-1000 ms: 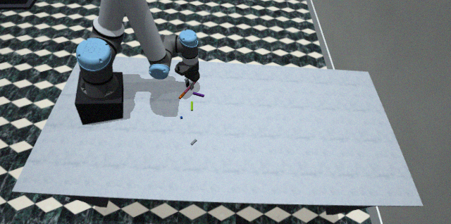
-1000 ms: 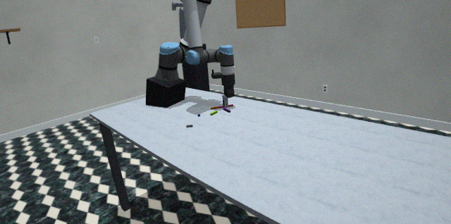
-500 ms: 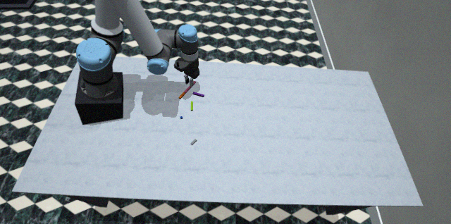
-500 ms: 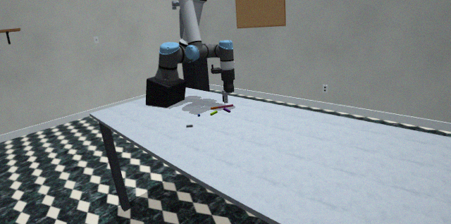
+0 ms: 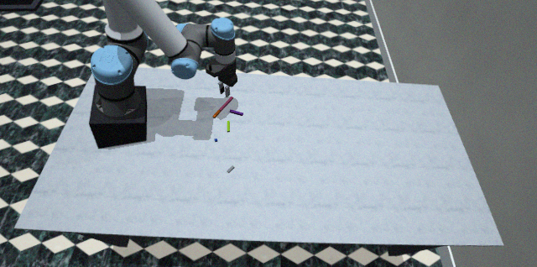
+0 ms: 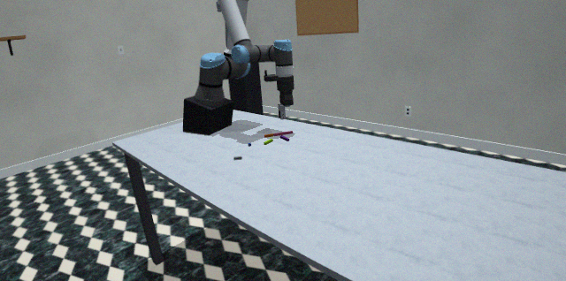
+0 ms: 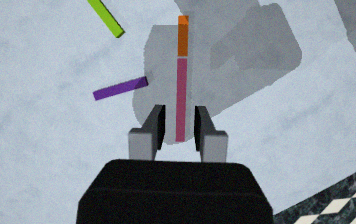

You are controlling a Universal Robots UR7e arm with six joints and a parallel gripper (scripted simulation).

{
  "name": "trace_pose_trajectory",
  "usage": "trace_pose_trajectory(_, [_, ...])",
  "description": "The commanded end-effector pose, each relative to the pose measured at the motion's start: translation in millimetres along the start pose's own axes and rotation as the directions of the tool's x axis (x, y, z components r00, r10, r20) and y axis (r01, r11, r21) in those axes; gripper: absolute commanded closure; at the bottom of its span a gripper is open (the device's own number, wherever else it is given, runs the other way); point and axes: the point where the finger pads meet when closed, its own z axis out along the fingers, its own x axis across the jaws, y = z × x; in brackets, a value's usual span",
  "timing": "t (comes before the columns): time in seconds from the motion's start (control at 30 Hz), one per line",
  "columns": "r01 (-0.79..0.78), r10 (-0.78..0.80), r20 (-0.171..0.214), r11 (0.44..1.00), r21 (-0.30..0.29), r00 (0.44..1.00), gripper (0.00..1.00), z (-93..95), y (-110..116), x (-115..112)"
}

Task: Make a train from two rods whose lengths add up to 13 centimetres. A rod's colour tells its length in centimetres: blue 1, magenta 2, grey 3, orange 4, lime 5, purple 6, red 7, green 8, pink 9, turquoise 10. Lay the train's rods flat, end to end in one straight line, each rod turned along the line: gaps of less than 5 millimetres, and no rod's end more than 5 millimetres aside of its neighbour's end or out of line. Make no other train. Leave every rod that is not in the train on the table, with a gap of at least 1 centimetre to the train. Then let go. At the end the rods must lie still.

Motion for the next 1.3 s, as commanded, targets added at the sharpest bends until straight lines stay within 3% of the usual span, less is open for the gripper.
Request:
trace_pose_trajectory(0.0, [0.000, 0.000, 0.000, 1.000, 0.000, 1.000, 0.46, -8.6, 0, 0])
trace_pose_trajectory(0.3, [0.000, 0.000, 0.000, 1.000, 0.000, 1.000, 0.46, -14.7, 0, 0])
trace_pose_trajectory(0.33, [0.000, 0.000, 0.000, 1.000, 0.000, 1.000, 0.00, -14.7, 0, 0])
trace_pose_trajectory(1.27, [0.000, 0.000, 0.000, 1.000, 0.000, 1.000, 0.00, -19.5, 0, 0])
